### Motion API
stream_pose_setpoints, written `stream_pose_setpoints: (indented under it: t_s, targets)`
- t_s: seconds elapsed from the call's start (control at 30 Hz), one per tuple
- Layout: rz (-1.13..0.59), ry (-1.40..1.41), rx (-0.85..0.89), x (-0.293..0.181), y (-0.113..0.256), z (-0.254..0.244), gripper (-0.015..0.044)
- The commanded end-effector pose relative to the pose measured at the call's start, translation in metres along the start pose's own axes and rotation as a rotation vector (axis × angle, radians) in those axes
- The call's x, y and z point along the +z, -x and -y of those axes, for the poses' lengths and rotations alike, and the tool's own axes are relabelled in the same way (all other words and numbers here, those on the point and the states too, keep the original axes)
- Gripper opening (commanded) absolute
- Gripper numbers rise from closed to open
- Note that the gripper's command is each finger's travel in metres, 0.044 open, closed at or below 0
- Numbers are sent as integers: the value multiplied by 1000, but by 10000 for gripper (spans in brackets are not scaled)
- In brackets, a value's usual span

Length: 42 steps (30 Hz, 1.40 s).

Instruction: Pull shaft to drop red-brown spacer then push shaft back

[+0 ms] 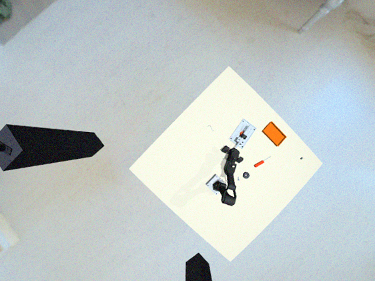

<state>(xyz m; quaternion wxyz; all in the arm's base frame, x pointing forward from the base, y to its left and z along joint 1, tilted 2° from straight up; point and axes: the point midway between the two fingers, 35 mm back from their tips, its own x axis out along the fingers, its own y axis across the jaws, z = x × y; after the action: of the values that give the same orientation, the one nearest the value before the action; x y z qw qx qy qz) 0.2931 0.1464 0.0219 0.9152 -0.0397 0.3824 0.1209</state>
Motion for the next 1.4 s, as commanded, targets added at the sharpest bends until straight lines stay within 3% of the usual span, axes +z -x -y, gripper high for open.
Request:
stream_pose_setpoints:
  t_s: [0.0, 1.37]
  targets:
    - [0, 2, 2, 1, -2, -1, 0]
    - [1, 2, 2, 12, -12, -1, 0]
